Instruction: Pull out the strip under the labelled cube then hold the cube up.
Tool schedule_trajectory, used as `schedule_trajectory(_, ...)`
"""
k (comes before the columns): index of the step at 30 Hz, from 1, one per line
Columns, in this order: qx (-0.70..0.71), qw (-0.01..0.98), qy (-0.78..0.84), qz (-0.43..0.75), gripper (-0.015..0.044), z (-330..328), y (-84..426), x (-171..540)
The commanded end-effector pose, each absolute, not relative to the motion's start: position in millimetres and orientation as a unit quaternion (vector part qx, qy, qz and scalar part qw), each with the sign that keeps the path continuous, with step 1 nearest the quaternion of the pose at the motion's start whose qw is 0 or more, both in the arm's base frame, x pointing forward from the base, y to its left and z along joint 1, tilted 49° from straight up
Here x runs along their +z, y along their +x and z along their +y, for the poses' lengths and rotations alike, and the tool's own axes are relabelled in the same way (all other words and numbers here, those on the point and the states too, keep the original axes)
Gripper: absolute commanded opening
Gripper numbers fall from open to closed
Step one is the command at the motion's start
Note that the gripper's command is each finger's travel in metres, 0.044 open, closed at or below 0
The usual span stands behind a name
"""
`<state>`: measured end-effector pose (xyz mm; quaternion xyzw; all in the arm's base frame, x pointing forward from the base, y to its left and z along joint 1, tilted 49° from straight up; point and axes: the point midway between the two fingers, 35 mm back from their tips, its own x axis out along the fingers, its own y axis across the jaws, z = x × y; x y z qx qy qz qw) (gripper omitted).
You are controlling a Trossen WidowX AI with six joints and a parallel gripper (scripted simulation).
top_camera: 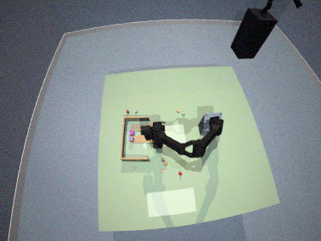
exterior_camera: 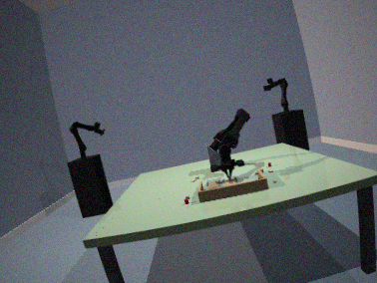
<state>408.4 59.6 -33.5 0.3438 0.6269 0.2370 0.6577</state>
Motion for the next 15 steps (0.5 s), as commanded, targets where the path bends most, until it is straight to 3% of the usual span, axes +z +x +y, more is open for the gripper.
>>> schedule_trajectory(1, 0.240, 0.657, 0.343, 0.627, 0.0000, 63, 407, -35)
schedule_trajectory(15, 0.239, 0.656, 0.344, 0.628, 0.0000, 66, 386, -35)
